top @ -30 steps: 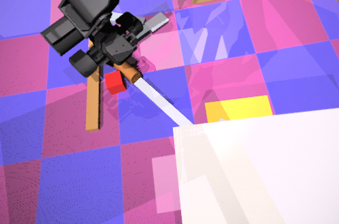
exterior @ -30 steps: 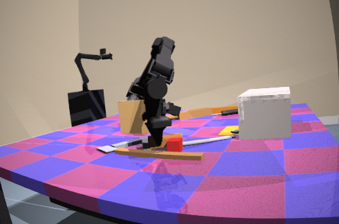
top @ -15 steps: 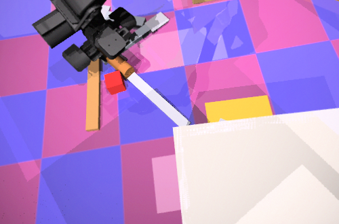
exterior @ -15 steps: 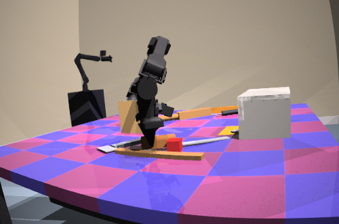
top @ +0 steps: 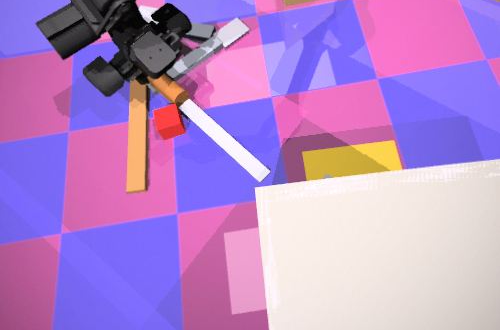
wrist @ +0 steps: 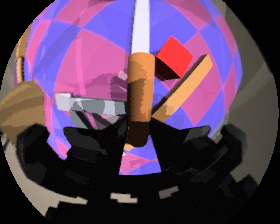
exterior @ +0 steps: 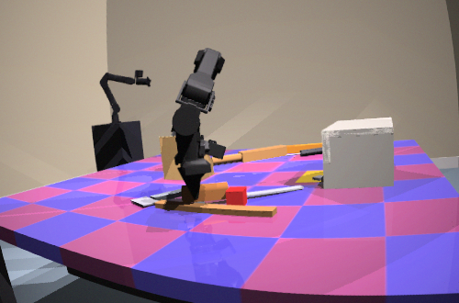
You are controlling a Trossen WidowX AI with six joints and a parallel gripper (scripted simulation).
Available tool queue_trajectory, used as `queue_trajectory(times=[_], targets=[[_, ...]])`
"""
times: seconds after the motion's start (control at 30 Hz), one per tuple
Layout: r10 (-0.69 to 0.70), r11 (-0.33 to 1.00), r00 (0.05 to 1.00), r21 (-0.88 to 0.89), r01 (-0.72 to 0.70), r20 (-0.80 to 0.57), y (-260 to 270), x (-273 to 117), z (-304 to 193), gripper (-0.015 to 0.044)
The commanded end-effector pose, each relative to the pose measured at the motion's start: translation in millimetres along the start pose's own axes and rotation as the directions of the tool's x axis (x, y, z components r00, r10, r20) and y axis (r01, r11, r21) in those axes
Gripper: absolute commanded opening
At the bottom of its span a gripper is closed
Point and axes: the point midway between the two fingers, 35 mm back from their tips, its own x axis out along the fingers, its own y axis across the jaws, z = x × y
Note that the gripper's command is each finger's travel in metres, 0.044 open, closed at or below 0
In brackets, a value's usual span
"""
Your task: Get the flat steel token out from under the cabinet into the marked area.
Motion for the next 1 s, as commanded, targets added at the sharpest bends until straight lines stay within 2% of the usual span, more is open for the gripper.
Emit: queue_trajectory(times=[0.0, 0.97], targets=[[0.010, 1.000, 1.000, 0.003, -0.010, 0.001, 2.2, 3.1, -9.0, 0.0000], [0.011, 1.000, 1.000, 0.004, -0.011, 0.001, 14.8, 3.2, -4.6, 0.0000]])
